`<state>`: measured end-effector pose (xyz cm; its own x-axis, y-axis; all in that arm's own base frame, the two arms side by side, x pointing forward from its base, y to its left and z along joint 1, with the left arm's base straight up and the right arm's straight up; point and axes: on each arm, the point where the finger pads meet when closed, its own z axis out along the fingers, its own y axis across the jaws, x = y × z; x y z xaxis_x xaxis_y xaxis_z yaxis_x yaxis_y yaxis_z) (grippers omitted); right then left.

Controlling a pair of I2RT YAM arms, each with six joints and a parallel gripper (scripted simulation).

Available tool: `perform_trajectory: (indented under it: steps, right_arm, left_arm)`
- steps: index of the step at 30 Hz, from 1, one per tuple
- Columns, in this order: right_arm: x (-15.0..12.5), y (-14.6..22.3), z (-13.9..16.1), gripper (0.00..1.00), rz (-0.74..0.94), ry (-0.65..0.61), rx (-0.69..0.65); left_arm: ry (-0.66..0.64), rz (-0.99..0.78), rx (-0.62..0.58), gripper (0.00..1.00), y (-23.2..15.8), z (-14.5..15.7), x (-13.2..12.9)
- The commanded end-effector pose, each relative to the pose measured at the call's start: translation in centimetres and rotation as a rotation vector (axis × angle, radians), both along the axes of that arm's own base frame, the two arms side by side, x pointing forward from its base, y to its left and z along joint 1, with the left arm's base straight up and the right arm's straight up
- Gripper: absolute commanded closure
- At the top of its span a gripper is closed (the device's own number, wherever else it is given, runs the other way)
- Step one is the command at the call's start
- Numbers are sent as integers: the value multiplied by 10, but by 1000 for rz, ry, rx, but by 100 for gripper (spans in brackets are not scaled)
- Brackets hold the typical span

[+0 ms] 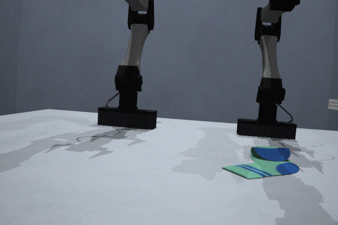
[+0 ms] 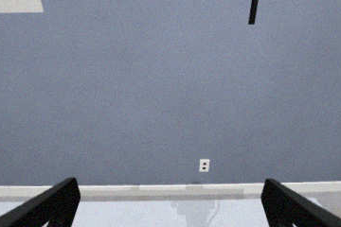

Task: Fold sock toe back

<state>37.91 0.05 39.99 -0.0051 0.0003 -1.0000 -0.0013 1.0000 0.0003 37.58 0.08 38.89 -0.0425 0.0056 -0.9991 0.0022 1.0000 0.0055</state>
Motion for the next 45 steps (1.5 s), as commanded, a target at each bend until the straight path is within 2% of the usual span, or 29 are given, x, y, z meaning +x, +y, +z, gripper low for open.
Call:
perform_trajectory:
  steps: [1, 13, 24, 45]
  right_arm:
    - [-6, -1, 5, 0, -2, -8, -7]
    - [-9, -5, 12, 0, -14, -25, -10]
    - [-11, -4, 16, 0, -12, -36, -10]
    - [0, -2, 10, 0, -11, -14, -9]
  left_arm:
    - [-127, 12, -14, 62, 0, 41, 1]
    - [-164, -18, -18, 62, -5, 55, 0]
    - [-164, -20, -19, 62, -5, 55, 0]
    - [-186, -9, -19, 62, -1, 64, -9]
